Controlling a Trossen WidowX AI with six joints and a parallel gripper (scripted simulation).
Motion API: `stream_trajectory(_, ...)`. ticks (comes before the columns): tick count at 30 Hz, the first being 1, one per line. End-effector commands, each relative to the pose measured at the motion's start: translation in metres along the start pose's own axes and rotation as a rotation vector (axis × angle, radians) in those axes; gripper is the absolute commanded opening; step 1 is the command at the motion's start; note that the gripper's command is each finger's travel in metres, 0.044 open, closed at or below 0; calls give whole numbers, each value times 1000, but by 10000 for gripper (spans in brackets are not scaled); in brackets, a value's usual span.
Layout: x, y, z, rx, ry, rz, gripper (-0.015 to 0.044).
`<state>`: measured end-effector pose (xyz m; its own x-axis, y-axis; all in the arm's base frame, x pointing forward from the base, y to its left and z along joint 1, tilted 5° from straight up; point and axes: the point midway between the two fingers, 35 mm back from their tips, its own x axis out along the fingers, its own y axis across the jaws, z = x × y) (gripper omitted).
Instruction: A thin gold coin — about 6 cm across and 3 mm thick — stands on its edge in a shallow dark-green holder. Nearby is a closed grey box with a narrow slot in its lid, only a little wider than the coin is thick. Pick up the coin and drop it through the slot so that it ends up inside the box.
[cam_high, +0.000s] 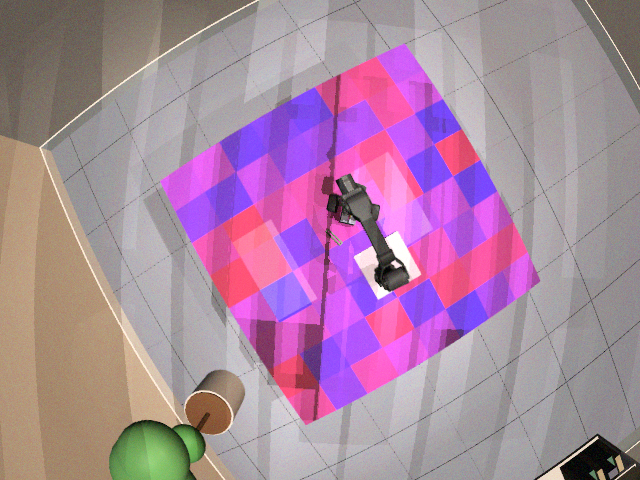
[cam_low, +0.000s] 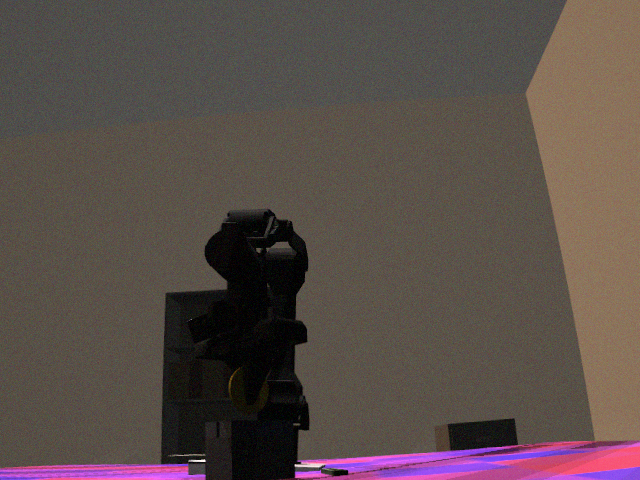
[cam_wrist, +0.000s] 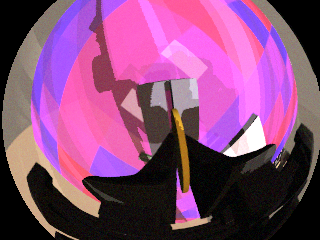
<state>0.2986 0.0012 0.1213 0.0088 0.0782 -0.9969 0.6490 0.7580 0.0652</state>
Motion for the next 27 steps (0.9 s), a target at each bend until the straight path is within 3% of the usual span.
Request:
stream_trajectory(1,3,-1,-1,1,4,-3,0)
stream_trajectory(27,8,-1,-1,7,4,-3,0)
